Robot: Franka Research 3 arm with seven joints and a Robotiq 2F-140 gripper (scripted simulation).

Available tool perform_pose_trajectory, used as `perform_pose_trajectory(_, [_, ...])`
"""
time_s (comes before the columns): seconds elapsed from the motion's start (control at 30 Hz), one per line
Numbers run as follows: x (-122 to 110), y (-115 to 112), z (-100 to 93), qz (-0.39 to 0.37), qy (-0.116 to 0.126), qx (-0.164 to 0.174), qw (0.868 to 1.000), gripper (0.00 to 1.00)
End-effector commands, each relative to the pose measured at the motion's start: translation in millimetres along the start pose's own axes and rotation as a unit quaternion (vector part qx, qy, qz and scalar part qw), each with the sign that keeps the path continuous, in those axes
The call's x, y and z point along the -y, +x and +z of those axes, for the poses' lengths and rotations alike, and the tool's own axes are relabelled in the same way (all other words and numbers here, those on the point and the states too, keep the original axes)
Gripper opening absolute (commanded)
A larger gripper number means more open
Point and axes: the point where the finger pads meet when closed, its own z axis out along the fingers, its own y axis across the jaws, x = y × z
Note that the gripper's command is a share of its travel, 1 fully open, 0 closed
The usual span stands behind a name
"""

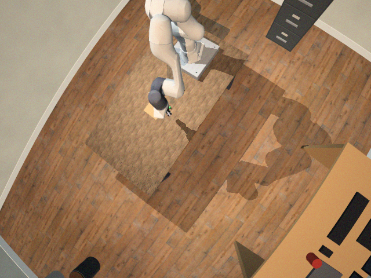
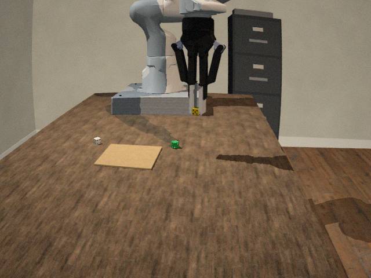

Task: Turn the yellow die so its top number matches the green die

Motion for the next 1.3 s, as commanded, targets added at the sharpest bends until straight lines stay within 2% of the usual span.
perform_pose_trajectory(0.0, [-2.2, -3.1, 0.3, -0.003, -0.003, 0.006, 1.0, 0.07])
perform_pose_trajectory(0.17, [-3.3, -2.1, 0.4, 0.006, -0.003, 0.006, 1.0, 0.07])
perform_pose_trajectory(0.27, [-14.8, 7.7, 1.0, 0.094, -0.003, 0.006, 0.996, 0.07])
perform_pose_trajectory(0.5, [-23.7, 15.0, 1.5, 0.159, -0.004, 0.006, 0.987, 0.07])
perform_pose_trajectory(0.63, [-30.5, 20.3, 1.8, 0.207, -0.004, 0.006, 0.978, 0.07])
perform_pose_trajectory(0.7, [-30.5, 20.3, 1.8, 0.207, -0.004, 0.006, 0.978, 0.07])
perform_pose_trajectory(1.0, [-44.4, 30.7, 2.4, 0.303, -0.004, 0.006, 0.953, 0.07])
perform_pose_trajectory(1.2, [-53.8, 37.4, 2.8, 0.365, -0.005, 0.006, 0.931, 0.07])
perform_pose_trajectory(1.27, [-53.8, 37.4, 2.8, 0.365, -0.005, 0.006, 0.931, 0.07])
